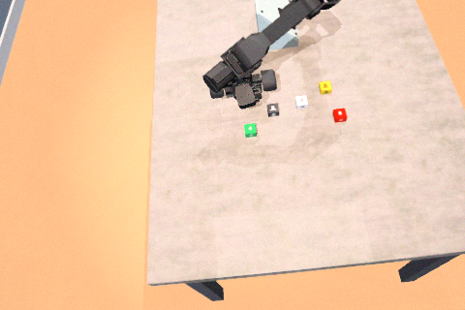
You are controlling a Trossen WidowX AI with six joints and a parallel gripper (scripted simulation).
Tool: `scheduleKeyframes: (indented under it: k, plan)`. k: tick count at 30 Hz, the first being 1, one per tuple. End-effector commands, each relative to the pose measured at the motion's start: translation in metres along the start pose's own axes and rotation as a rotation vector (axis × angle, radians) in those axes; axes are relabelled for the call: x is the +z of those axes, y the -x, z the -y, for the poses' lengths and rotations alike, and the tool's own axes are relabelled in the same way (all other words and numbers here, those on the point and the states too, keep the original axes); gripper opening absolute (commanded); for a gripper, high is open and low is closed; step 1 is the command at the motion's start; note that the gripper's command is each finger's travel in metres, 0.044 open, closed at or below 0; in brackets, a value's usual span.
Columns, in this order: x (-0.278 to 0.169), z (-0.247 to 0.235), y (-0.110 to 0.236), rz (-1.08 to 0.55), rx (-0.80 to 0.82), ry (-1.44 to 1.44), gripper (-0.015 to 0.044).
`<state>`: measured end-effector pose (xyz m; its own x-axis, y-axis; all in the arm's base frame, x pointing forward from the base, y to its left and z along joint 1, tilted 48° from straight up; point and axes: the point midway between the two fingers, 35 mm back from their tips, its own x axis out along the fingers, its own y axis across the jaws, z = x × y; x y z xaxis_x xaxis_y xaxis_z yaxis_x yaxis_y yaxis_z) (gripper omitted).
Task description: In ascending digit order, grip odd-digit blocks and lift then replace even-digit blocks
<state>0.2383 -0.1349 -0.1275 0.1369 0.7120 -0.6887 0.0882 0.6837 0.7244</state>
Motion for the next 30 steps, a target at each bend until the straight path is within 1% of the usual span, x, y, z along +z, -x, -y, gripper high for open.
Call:
scheduleKeyframes:
  k: [1, 8, 9, 12, 15, 19, 21, 24, 26, 29, 30]
  plan:
    - [0.0, 0.0, -0.002, 0.0, 0.006, -0.006, 0.0199]
    - [0.0, 0.0, -0.002, 0.0, 0.006, -0.006, 0.0383]
    - [0.0, 0.0, -0.002, 0.0, 0.006, -0.006, 0.04]
    - [0.0, 0.0, 0.001, 0.0, 0.006, -0.006, 0.04]
    - [0.0, 0.0, 0.032, 0.0, 0.005, -0.006, 0.04]
    - [0.0, 0.0, 0.035, 0.0, 0.005, -0.006, 0.04]
    - [0.001, 0.001, 0.045, 0.0, 0.004, -0.006, 0.0348]
    - [0.002, 0.002, 0.091, -0.001, 0.002, -0.007, 0.0269]
    - [0.0, 0.001, 0.113, -0.001, 0.002, -0.007, 0.0216]
    - [-0.001, 0.001, 0.116, -0.001, 0.002, -0.007, 0.0138]
    - [-0.001, 0.001, 0.116, -0.001, 0.002, -0.007, 0.012]
